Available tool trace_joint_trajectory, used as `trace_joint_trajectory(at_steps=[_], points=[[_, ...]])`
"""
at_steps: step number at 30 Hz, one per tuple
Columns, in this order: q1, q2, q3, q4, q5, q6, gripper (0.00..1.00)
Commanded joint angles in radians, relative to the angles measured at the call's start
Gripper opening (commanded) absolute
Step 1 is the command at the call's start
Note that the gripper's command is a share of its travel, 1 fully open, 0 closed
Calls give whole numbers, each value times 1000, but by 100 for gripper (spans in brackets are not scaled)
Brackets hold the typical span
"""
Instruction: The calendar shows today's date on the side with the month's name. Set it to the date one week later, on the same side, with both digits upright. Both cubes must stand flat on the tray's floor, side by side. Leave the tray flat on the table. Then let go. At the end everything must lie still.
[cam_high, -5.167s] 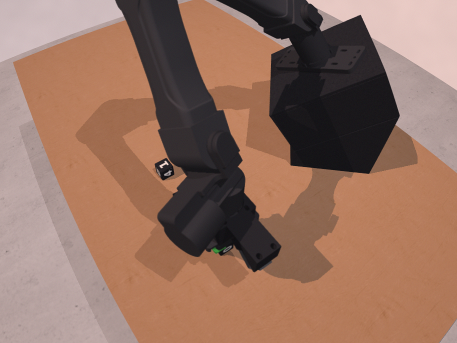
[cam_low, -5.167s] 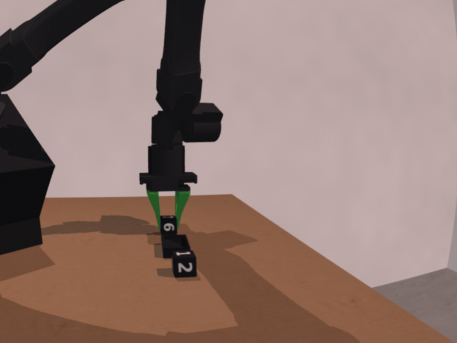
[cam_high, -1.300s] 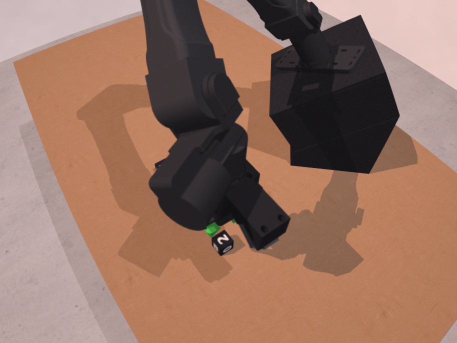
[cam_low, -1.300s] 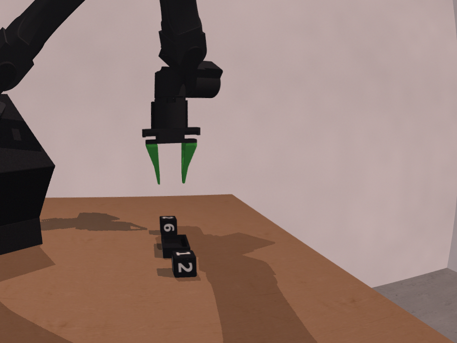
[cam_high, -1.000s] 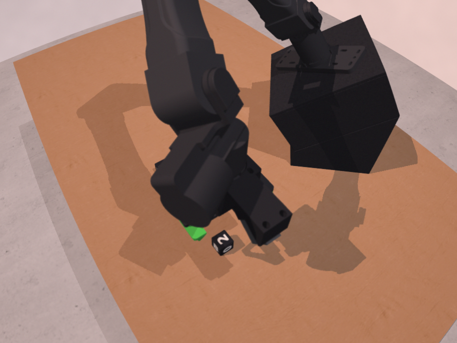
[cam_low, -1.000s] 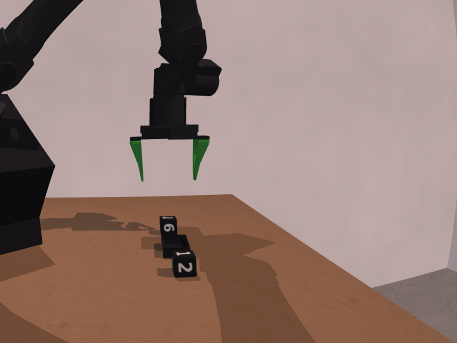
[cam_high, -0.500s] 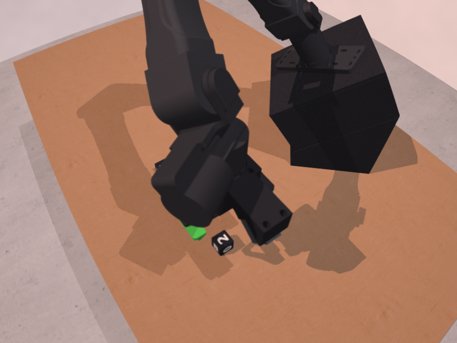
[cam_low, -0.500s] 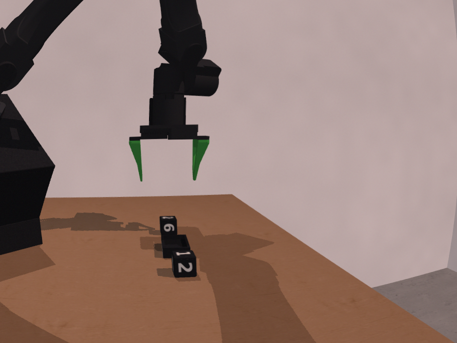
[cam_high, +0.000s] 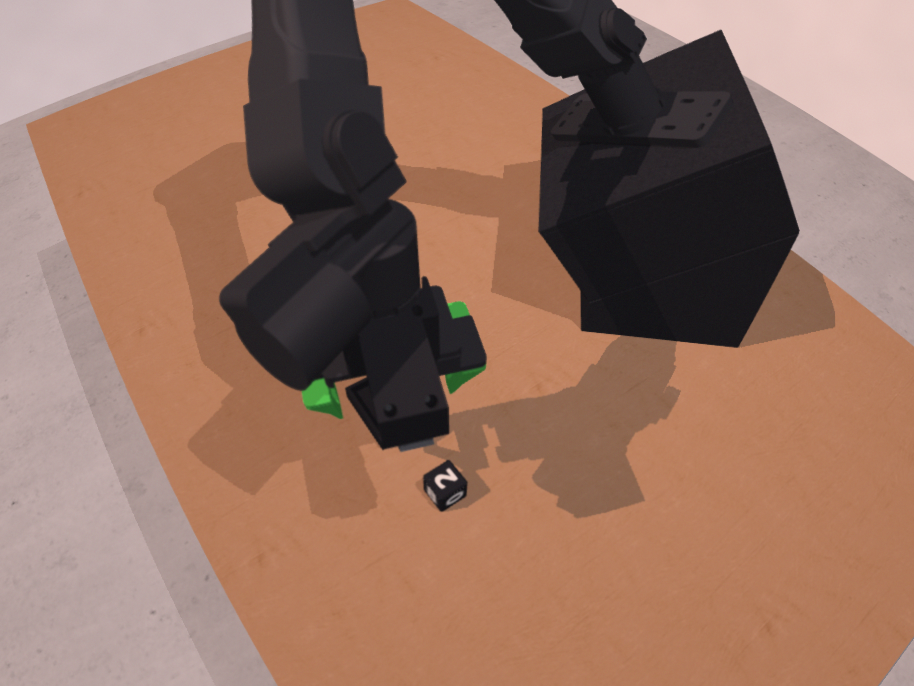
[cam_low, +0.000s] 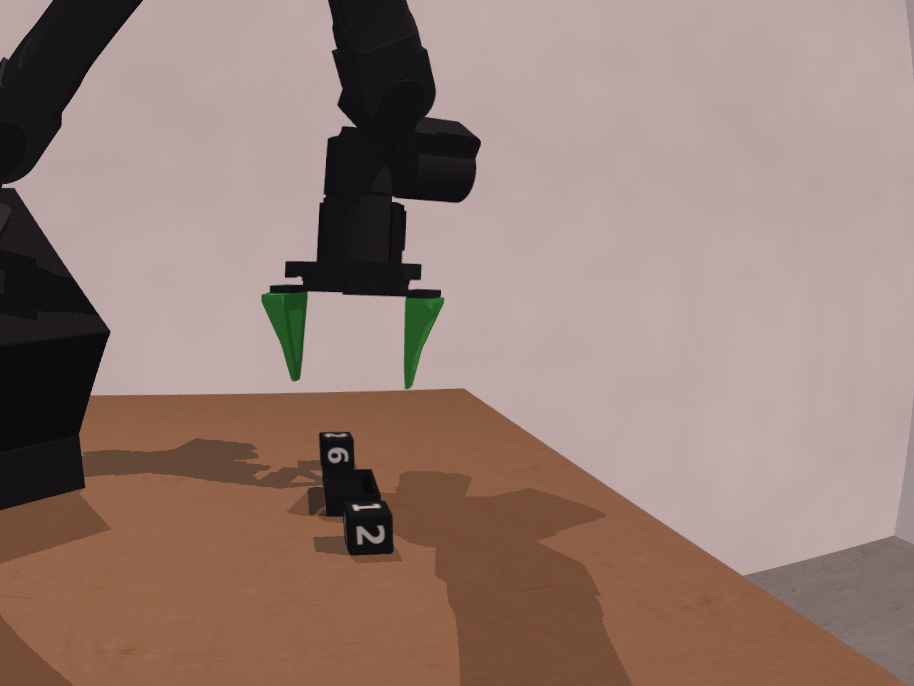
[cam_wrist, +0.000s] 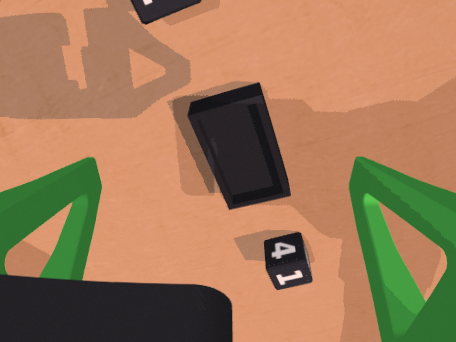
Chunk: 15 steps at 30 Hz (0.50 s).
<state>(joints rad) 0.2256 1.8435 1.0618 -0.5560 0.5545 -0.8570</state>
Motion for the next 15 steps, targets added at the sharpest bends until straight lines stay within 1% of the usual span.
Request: trace_joint_trajectory(at_steps=[1, 4, 6, 7, 9, 12, 13, 15], points=[[-26, -55, -24, 26, -37, 108, 100], [-84, -97, -46, 36, -56, 187, 100], [-84, -97, -46, 36, -56, 187, 100], [-126, -128, -63, 43, -70, 246, 100], [-143, -140, -69, 46, -76, 269, 100], [-201, -182, -91, 56, -95, 349, 100], [-203, -184, -92, 57, -96, 352, 100], [-247, -216, -109, 65, -111, 413, 100]])
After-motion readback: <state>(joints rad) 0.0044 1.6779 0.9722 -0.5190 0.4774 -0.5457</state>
